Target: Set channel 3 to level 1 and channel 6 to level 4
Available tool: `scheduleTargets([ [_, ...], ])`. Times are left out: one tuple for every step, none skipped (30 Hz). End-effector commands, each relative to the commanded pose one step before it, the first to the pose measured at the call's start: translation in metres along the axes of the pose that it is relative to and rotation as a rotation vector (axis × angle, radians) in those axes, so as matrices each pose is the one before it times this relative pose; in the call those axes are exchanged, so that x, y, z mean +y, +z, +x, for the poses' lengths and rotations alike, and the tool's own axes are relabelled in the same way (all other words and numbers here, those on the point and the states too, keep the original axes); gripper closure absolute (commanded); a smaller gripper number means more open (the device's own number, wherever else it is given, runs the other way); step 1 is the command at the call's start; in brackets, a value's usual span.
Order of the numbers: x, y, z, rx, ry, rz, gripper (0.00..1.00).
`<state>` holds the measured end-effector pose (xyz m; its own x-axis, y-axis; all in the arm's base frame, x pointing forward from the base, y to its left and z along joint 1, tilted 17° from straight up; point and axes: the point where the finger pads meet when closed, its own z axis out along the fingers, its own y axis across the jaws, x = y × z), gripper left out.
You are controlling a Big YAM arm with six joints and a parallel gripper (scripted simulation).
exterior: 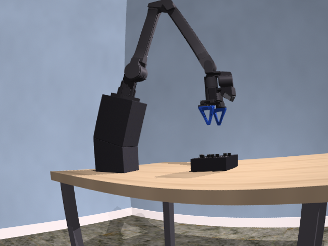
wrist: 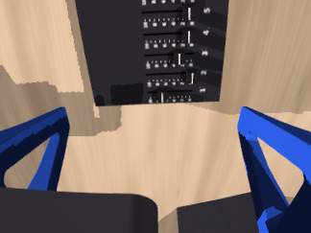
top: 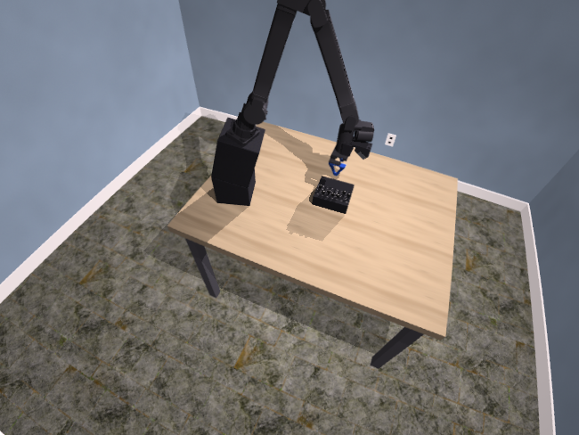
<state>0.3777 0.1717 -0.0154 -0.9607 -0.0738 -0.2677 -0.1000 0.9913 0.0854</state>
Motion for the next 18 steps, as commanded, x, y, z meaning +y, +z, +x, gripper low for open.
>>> scheduleTargets([
  [0.00317, -0.01371, -0.02491, -0.06309, 0.0314, -0.01545, 0.0],
  [0.0, 0.0, 0.0, 0.00001, 0.0, -0.00002, 0.0],
  [0.00001, 0.0, 0.0, 0.00001, 0.0, -0.00004, 0.0],
  [0.0, 0.0, 0.0, 0.0, 0.0, 0.0, 0.0],
  [0.0, 0.0, 0.0, 0.00001, 0.0, -0.00002, 0.0],
  [0.0, 0.0, 0.0, 0.0, 0.0, 0.0, 0.0],
  [0.0, 0.0, 0.0, 0.0, 0.0, 0.0, 0.0],
  [-0.00007, 0.0, -0.00001, 0.00003, -0.00007, -0.00003, 0.0],
  [-0.00051, 0.00004, -0.00007, 0.00021, -0.00048, -0.00014, 0.0],
  [-0.00087, 0.00008, -0.00003, 0.00063, -0.01795, -0.00072, 0.0],
  [-0.00021, 0.00014, 0.00045, 0.00148, -0.01366, -0.00246, 0.0],
  [-0.00045, 0.00021, 0.00067, 0.002, -0.01148, -0.0031, 0.0],
  [-0.00105, 0.0003, 0.00082, 0.00197, -0.01621, -0.00194, 0.0],
  [-0.00136, 0.00038, 0.0011, 0.00252, -0.02136, -0.00263, 0.0],
  [0.0, 0.0, 0.0, 0.0, 0.0, 0.0, 0.0],
  [0.0, 0.0, 0.0, 0.0, 0.0, 0.0, 0.0],
  [-0.00166, 0.00047, 0.00142, 0.00304, -0.02679, -0.0034, 0.0],
  [-0.00198, 0.00055, 0.00192, 0.0041, -0.03235, -0.00413, 0.0],
])
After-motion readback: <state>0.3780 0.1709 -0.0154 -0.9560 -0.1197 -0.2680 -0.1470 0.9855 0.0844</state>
